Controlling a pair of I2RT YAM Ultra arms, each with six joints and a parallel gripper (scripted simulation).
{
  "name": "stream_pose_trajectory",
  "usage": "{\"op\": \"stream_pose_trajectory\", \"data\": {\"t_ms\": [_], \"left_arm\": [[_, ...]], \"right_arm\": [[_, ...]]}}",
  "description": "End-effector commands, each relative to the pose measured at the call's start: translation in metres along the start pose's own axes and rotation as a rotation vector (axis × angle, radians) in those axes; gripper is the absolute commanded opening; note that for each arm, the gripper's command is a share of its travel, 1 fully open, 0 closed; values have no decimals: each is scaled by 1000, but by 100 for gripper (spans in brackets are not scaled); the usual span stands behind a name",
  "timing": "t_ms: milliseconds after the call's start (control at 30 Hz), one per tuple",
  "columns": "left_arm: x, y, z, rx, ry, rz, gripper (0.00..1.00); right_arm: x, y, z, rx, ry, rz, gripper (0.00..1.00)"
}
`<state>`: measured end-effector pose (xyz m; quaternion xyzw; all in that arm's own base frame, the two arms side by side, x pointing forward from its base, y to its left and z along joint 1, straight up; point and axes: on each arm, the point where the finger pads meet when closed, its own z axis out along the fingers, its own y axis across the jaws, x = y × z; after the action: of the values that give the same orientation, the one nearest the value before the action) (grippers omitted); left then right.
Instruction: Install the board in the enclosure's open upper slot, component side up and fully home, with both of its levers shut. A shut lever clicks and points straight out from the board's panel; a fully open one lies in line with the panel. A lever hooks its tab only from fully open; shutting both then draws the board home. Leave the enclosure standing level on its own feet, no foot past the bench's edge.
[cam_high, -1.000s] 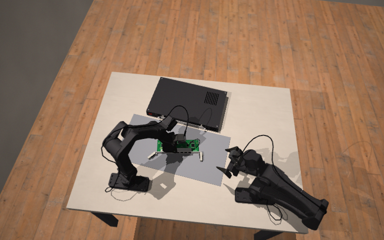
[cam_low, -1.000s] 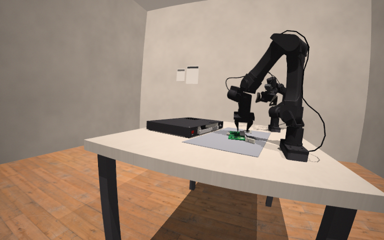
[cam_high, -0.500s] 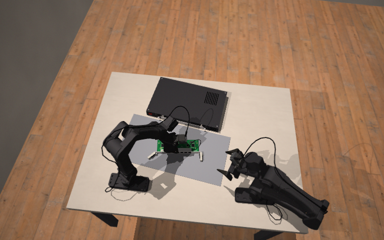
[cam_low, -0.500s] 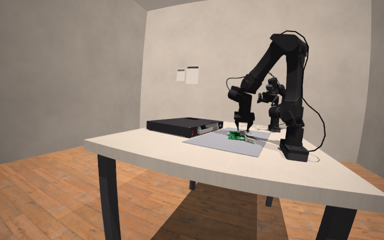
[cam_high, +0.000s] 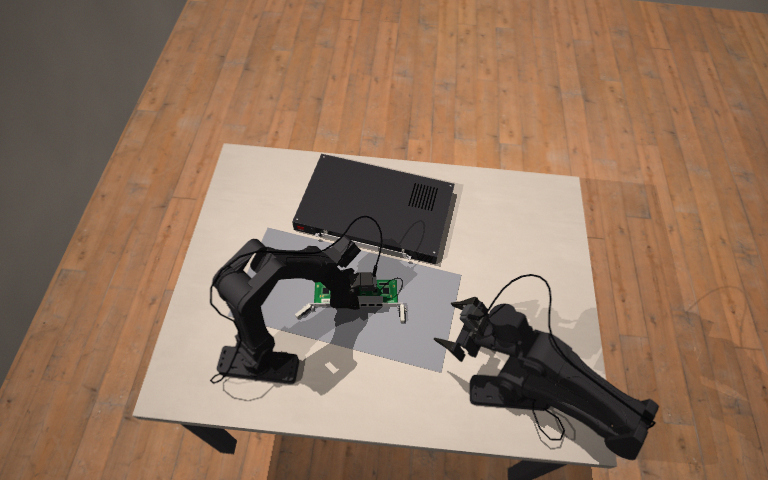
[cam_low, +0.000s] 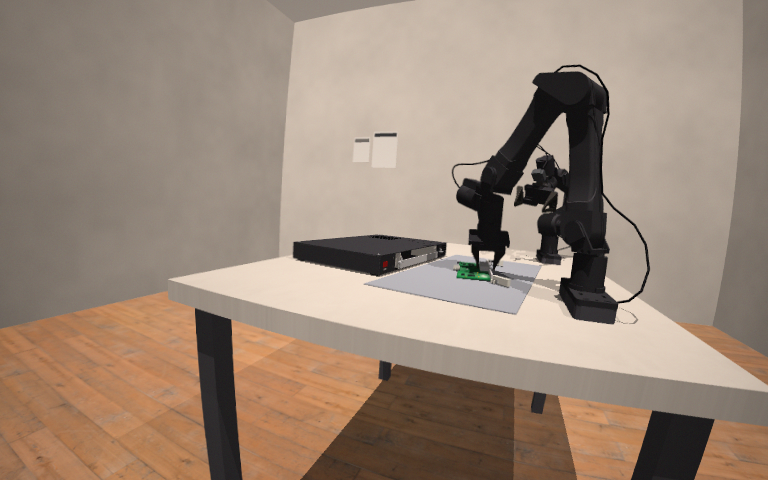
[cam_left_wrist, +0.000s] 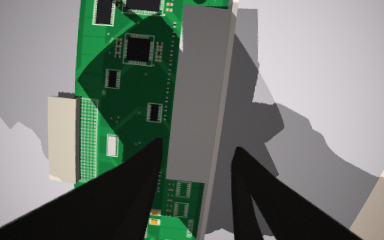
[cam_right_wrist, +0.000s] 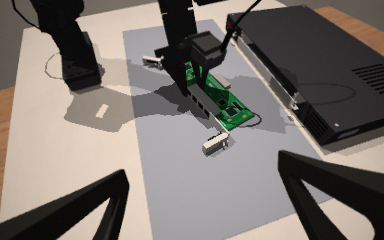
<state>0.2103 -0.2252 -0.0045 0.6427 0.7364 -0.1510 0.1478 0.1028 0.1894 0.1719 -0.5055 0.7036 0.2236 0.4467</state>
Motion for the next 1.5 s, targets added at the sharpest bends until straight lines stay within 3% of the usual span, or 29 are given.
{"op": "stream_pose_trajectory", "data": {"t_ms": [0, 600, 667, 800, 867, 1133, 1467], "left_arm": [[-5, 2, 0, -17, -21, 8, 39], [-4, 2, -3, -21, -24, 11, 18], [-4, 2, -3, -21, -24, 11, 0], [-5, 3, -2, -17, -20, 9, 0], [-5, 2, -6, -15, -18, 8, 19], [-27, 3, -49, -23, -26, 13, 19], [-9, 20, -52, 6, -19, 36, 19]], "right_arm": [[-4, 0, -2, 4, -16, 7, 100], [-4, 0, -2, 4, -16, 7, 100], [-4, 0, -2, 4, -16, 7, 100], [-4, 0, -2, 4, -16, 7, 100], [-4, 0, -2, 4, -16, 7, 100], [-4, 0, -2, 4, -16, 7, 100], [-4, 0, -2, 4, -16, 7, 100]]}}
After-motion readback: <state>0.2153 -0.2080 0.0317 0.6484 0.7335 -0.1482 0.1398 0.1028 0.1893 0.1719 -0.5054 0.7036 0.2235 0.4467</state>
